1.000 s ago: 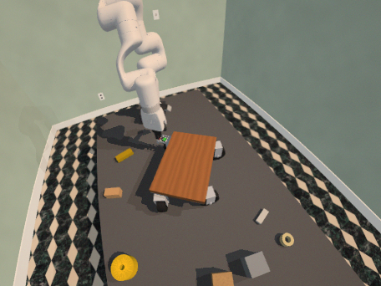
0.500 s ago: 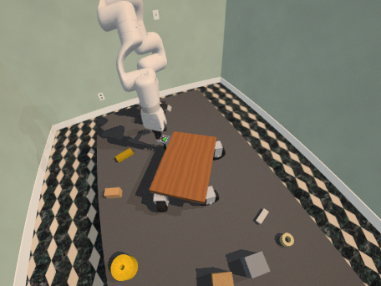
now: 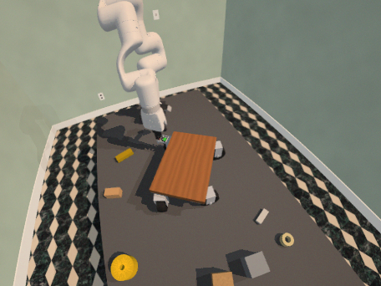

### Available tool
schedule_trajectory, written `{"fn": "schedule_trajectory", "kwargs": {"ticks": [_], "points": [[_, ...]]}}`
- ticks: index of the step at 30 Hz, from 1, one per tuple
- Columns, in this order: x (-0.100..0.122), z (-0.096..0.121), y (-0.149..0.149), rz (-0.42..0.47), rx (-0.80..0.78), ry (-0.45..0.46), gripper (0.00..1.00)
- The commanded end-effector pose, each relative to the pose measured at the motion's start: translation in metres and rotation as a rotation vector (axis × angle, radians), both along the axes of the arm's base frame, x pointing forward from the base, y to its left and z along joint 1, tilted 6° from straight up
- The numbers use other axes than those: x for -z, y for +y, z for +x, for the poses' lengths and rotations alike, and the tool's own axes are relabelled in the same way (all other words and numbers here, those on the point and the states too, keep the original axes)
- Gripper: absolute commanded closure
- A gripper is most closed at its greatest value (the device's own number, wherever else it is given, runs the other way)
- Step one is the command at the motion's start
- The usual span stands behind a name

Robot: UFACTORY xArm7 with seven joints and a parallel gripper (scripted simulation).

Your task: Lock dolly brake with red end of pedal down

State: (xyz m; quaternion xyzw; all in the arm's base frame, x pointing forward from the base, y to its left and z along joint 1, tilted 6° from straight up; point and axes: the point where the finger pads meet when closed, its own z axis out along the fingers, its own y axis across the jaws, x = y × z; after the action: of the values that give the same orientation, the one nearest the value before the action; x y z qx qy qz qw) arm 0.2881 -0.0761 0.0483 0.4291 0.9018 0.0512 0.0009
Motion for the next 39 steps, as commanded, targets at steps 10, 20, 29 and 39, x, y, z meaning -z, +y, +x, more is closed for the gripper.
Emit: {"fn": "schedule_trajectory", "kwargs": {"ticks": [10, 20, 29, 39], "points": [[0.0053, 0.0011, 0.0002, 0.000, 0.000, -0.002, 1.00], [0.0093, 0.0013, 0.0006, 0.000, 0.000, -0.002, 1.00], [0.0102, 0.0013, 0.0006, -0.001, 0.000, -0.002, 1.00], [0.0103, 0.0013, 0.0006, -0.001, 0.000, -0.002, 1.00]]}}
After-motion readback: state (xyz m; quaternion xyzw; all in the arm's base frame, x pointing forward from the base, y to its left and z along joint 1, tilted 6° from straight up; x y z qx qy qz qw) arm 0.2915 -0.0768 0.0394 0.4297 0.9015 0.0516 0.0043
